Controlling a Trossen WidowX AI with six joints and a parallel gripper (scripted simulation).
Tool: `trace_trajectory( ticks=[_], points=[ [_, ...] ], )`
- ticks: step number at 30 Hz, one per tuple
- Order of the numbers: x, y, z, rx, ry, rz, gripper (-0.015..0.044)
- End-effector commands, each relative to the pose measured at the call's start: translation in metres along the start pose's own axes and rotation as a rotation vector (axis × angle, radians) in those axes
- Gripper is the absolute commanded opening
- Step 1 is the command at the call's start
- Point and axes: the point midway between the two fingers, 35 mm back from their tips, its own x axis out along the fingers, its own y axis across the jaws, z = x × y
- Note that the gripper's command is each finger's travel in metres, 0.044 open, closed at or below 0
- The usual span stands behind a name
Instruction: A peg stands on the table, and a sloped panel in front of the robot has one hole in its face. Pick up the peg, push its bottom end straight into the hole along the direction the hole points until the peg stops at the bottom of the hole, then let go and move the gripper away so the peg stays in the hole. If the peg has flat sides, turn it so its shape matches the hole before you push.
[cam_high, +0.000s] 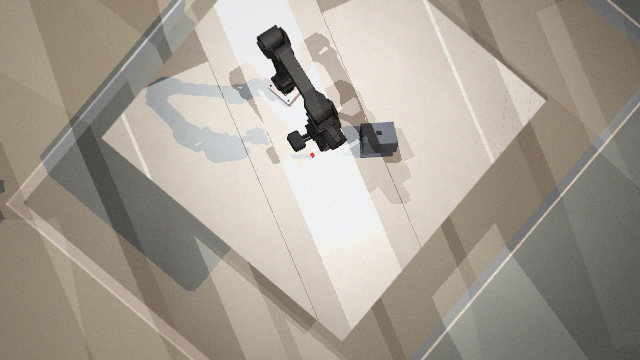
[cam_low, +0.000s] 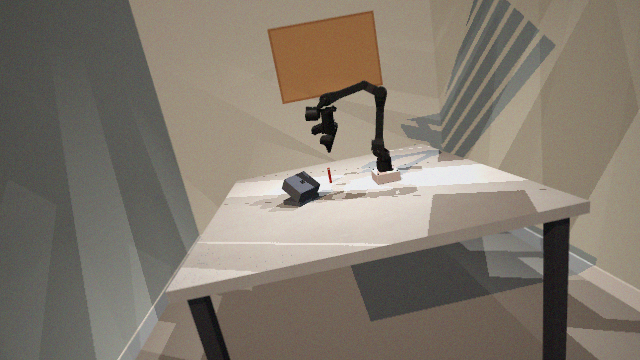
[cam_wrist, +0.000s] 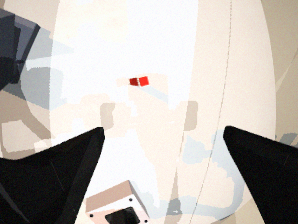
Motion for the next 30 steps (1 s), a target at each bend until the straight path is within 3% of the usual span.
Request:
trace_trajectory(
  ticks=[1, 23, 30],
  points=[
    [0.013, 0.000, 0.004, -0.030, 0.029, 0.040, 0.0440],
    [0.091, -0.001, 0.026, -0.197, 0.102, 0.323, 0.0440],
    [0.093, 0.002, 0.028, -0.201, 0.102, 0.332, 0.0440]
  ],
)
